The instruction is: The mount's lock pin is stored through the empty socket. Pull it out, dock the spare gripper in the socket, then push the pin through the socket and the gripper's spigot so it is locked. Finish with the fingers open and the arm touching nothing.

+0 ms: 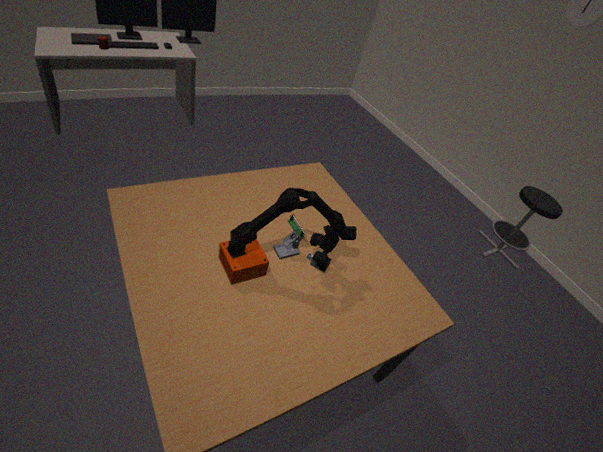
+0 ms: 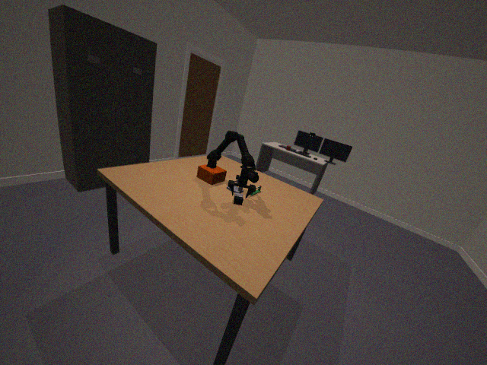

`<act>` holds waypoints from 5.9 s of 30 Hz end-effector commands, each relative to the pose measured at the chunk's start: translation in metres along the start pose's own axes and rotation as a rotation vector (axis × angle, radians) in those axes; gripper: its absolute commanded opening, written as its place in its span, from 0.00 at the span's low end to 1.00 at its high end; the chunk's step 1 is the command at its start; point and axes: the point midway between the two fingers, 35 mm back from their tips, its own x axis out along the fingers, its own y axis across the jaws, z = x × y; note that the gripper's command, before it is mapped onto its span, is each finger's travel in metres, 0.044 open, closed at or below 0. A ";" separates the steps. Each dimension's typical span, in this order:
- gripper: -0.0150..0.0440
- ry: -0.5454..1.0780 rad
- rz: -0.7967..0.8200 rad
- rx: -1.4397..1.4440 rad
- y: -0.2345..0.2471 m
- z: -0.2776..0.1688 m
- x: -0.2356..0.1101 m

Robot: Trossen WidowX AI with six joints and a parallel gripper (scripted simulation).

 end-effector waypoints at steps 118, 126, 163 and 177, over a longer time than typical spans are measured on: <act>0.25 0.003 0.000 1.638 0.006 0.015 -0.015; 0.25 0.004 0.000 1.834 0.007 0.017 -0.016; 0.25 0.004 -0.001 2.439 0.010 0.023 0.014; 0.25 0.004 -0.001 2.440 0.010 0.022 0.030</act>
